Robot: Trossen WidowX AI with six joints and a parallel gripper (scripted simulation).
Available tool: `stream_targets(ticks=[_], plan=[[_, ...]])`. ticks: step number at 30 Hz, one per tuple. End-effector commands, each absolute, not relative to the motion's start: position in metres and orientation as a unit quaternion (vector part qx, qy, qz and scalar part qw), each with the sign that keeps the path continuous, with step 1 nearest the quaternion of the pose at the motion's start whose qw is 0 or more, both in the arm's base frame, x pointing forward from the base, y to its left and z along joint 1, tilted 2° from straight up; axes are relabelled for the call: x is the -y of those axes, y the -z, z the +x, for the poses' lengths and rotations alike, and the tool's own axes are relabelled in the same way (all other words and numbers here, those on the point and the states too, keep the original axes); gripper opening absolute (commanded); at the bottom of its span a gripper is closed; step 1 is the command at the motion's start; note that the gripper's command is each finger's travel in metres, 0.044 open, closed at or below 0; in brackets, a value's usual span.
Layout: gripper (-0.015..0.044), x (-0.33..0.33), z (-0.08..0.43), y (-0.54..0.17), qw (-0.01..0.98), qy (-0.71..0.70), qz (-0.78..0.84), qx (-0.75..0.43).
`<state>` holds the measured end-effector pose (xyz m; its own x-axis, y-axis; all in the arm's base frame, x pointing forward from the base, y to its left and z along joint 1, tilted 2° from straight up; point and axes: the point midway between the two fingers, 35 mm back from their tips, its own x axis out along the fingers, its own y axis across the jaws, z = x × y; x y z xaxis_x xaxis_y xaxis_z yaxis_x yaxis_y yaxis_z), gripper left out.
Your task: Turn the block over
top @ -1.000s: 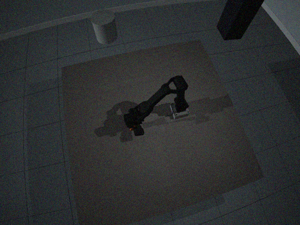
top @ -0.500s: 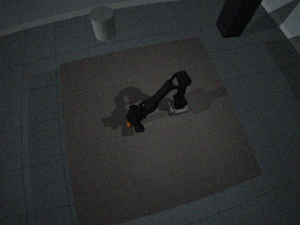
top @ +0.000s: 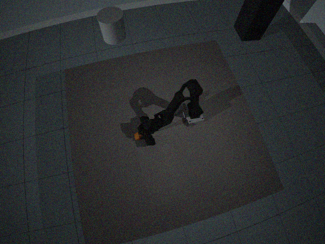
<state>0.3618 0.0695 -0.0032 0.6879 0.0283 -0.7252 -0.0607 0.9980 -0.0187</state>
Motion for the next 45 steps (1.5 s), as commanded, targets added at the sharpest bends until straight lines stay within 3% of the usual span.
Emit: stream_targets(ticks=[1,18,37,45], plan=[[0.0,-0.069,0.359,0.012,0.927,-0.025,-0.024,-0.375],[0.0,-0.065,0.344,0.012,0.965,-0.025,-0.019,-0.261],[0.0,-0.065,0.343,0.008,0.969,-0.025,-0.018,-0.244],[0.021,-0.065,0.343,0.008,0.969,-0.025,-0.018,-0.244]])
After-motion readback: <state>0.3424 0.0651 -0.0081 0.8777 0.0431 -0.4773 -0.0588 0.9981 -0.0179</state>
